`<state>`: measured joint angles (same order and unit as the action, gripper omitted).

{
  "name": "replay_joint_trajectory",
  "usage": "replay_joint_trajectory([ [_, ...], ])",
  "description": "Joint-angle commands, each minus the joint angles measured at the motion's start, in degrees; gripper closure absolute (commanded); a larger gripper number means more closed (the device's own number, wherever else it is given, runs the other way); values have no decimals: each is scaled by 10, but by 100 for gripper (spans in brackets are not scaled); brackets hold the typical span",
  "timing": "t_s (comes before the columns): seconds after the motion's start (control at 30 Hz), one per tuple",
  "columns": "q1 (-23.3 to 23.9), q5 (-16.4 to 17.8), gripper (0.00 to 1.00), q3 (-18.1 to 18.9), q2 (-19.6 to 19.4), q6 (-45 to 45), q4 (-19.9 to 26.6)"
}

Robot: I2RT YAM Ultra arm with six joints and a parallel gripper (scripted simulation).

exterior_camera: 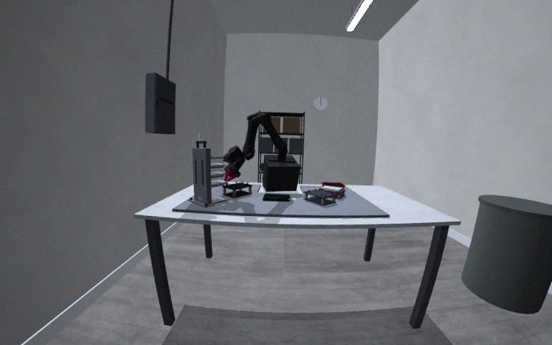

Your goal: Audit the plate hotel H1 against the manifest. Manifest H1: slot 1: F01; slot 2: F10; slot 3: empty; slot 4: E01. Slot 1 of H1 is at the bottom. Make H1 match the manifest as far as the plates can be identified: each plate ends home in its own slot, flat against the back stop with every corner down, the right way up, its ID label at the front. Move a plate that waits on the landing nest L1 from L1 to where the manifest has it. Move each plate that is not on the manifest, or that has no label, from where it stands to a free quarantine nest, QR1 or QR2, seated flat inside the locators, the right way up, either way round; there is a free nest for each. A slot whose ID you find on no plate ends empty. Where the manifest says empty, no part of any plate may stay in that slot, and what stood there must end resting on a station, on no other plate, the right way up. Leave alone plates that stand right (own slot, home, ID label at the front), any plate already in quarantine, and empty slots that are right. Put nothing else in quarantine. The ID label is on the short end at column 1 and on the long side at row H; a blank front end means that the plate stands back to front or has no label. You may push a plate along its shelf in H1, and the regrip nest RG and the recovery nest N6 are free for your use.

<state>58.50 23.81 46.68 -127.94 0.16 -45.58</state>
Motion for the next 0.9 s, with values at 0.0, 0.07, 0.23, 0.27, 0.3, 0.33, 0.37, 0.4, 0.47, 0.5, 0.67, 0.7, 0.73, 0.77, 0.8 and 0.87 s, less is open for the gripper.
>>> replay_joint_trajectory([
  [0.0,1,-1,100,4,3,0,-1],
  [0.07,0,-2,100,8,2,-1,2],
  [0.23,-1,-3,100,16,1,-2,8],
  [0.27,-2,-3,100,17,0,-2,9],
  [0.3,-2,-4,100,19,0,-2,10],
  [0.33,-2,-4,100,20,0,-2,11],
  [0.37,-3,-4,100,22,-1,-3,12],
  [0.4,-3,-4,100,23,-1,-3,13],
  [0.47,-3,-5,100,27,-2,-3,16],
  [0.5,-3,-5,100,27,-2,-3,16],
  [0.67,-5,-6,100,33,-3,-4,20],
  [0.7,-5,-6,100,35,-3,-4,21],
  [0.73,-5,-6,100,36,-4,-4,23],
  [0.77,-6,-7,100,38,-4,-5,24],
  [0.8,-6,-7,100,39,-4,-5,25],
  [0.87,-6,-7,100,43,-5,-5,27],
])
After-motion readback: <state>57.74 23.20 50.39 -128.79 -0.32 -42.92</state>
